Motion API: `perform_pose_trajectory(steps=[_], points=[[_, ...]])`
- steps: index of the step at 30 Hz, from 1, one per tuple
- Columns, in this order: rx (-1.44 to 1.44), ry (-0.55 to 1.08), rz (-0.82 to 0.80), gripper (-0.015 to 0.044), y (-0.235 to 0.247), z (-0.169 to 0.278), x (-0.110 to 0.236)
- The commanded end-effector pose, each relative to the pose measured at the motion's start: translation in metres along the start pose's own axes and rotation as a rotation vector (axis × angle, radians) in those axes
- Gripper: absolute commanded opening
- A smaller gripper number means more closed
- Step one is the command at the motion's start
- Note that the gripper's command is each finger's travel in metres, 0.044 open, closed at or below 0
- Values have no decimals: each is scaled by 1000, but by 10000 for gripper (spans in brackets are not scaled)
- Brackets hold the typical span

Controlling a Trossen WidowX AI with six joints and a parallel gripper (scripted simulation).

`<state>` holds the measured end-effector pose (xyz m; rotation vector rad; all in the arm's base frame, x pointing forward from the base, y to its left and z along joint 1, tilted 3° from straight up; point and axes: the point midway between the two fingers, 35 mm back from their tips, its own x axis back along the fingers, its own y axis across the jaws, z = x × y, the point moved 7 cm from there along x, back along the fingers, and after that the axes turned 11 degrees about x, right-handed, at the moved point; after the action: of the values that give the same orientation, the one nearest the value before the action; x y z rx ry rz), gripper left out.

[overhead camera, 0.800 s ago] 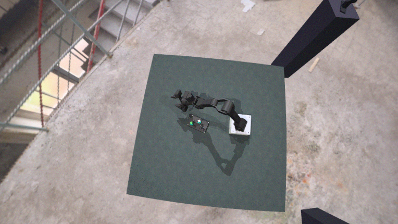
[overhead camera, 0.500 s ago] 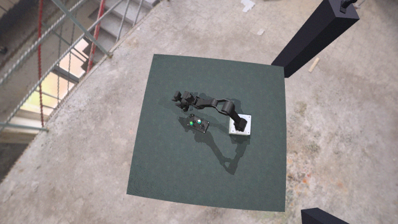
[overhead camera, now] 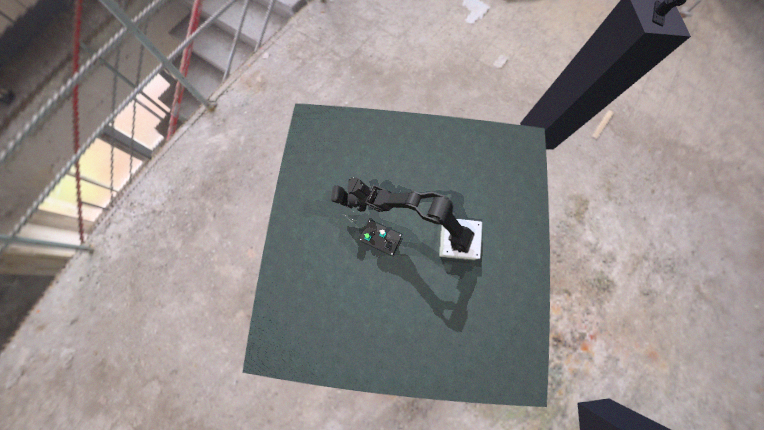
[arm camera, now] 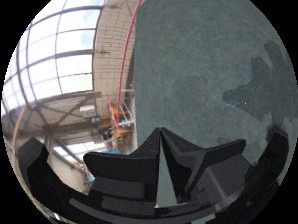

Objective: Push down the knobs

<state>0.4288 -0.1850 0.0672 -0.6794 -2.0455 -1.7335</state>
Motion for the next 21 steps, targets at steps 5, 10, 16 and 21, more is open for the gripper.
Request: perform_pose_trajectory(steps=[5, 10, 16, 21], points=[[264, 29, 59, 0, 4, 8, 4], [419, 58, 94, 0, 4, 14, 7], [605, 100, 132, 0, 5, 20, 11], [761, 142, 159, 0, 5, 25, 15]])
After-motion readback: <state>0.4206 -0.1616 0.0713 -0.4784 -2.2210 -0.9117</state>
